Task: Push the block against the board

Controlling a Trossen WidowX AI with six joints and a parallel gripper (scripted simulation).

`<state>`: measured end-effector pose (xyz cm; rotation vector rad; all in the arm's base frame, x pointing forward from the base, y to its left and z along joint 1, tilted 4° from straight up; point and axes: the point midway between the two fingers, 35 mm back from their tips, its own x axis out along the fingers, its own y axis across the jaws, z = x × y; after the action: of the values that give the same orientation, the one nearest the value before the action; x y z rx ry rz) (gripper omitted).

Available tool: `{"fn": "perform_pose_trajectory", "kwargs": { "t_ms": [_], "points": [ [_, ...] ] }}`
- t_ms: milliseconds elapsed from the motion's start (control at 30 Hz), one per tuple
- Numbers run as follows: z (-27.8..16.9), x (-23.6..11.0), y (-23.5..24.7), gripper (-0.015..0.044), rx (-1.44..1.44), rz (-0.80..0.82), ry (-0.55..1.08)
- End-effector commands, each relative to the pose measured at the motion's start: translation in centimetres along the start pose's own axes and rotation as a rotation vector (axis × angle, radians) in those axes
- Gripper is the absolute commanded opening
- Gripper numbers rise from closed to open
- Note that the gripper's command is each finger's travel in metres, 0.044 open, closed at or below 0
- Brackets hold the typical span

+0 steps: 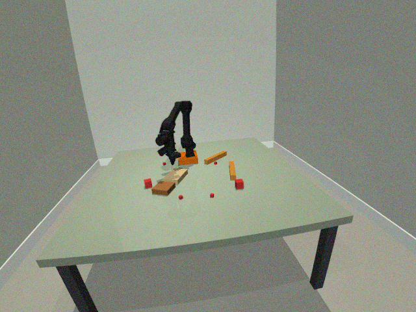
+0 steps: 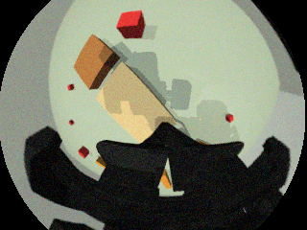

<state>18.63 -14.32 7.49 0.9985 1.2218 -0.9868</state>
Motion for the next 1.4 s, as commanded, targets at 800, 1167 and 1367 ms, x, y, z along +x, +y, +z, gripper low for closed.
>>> {"fn": "perform_pose_trajectory", "kwargs": {
  "t_ms": [800, 1167, 1367],
  "points": [
    [-6.9, 0.9, -1.3, 0.0, -0.755, -0.006, 0.019],
    [-7.0, 6.2, -1.4, 0.0, -0.755, -0.006, 0.02],
    [-6.7, 6.1, -1.1, 0.0, -0.755, -0.006, 0.019]
  ]
}}
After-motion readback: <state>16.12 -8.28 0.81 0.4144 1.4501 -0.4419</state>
